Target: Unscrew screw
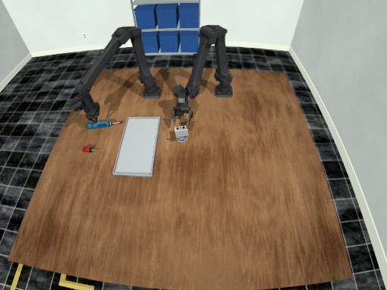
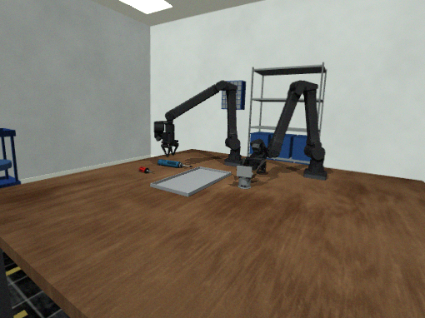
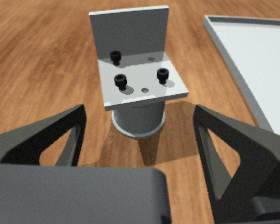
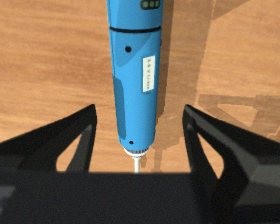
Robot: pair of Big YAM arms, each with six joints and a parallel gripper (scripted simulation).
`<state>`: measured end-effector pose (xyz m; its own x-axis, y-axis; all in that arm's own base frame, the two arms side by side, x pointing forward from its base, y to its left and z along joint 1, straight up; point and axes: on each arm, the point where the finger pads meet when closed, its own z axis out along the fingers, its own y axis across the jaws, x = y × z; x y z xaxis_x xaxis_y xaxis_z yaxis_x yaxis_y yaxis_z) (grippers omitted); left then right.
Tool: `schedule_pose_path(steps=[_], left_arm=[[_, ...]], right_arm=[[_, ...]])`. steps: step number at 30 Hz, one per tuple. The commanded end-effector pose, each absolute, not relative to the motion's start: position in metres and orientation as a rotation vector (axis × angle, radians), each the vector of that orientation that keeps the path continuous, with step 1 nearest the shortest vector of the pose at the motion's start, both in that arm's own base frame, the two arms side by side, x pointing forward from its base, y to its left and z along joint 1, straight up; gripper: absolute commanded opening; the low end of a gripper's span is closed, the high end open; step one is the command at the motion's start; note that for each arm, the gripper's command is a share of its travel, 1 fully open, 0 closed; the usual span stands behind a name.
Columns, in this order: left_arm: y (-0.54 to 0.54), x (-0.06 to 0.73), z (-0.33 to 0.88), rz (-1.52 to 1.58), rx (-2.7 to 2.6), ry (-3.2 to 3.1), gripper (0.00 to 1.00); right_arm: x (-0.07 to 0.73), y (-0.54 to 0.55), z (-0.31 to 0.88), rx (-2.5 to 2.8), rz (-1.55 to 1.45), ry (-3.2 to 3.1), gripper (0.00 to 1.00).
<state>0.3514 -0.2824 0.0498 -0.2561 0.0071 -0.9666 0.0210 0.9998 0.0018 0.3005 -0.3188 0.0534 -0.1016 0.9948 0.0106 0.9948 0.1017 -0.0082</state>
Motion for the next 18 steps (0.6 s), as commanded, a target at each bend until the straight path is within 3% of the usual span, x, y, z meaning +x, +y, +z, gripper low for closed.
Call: schedule_pose_path(steps=[1, 18], left_arm=[[-0.287, 0.352, 0.067, -0.040, -0.003, 1.818, 0.86], [-0.297, 0.359, 0.108, -0.063, -0.021, 1.800, 0.86]], right_arm=[[0.320, -0.340, 0.081, -2.146, 0.008, -2.378, 0.65], [0.320, -0.340, 0.081, -2.146, 0.008, -2.378, 0.65]])
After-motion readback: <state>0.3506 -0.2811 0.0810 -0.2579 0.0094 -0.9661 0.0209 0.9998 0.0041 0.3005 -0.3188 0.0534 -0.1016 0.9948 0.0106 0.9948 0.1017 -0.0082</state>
